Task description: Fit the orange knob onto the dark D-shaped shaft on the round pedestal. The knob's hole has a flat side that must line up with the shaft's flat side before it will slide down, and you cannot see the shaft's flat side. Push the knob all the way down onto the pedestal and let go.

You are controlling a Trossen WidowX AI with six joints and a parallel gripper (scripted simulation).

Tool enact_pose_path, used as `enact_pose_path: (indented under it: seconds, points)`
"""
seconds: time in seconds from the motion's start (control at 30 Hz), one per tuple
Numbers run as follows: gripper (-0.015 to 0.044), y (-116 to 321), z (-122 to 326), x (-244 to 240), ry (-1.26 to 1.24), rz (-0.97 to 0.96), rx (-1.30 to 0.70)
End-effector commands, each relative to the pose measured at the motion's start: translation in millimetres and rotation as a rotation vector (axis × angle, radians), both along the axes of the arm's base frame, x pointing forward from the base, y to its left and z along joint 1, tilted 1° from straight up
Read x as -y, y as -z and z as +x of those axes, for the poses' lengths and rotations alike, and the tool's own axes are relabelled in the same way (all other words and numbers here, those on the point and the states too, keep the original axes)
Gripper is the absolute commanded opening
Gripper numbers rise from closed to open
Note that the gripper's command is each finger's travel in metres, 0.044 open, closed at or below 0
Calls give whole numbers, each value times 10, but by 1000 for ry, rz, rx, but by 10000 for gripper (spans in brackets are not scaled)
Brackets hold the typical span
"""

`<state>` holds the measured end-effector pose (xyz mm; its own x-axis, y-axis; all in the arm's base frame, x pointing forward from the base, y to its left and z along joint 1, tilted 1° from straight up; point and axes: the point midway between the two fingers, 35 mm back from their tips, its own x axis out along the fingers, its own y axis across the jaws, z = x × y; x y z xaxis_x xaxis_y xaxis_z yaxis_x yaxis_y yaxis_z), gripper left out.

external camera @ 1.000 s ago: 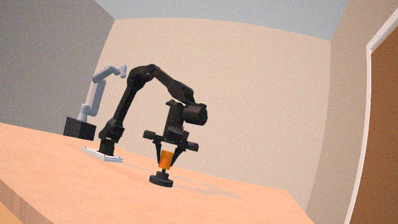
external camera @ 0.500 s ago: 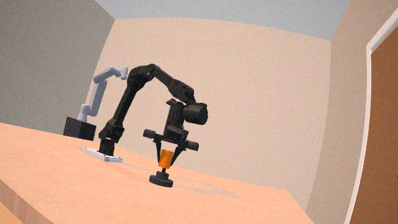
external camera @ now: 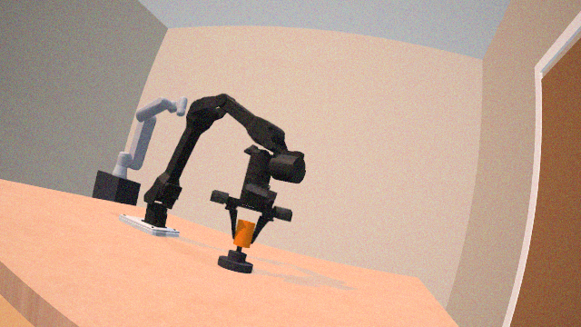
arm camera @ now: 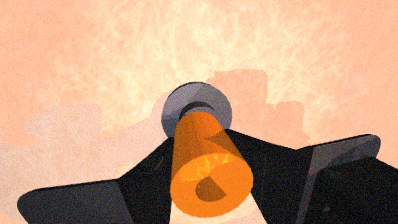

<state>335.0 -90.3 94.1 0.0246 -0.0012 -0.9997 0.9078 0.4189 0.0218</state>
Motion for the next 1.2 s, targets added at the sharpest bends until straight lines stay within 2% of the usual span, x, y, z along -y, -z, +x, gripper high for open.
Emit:
enact_pose_path:
  seconds: [0.0, 1.17]
  points:
    - [0, -1, 15, 4, 6, -1, 4]
    - [0, 16, -51, -12, 59, 1, 3]
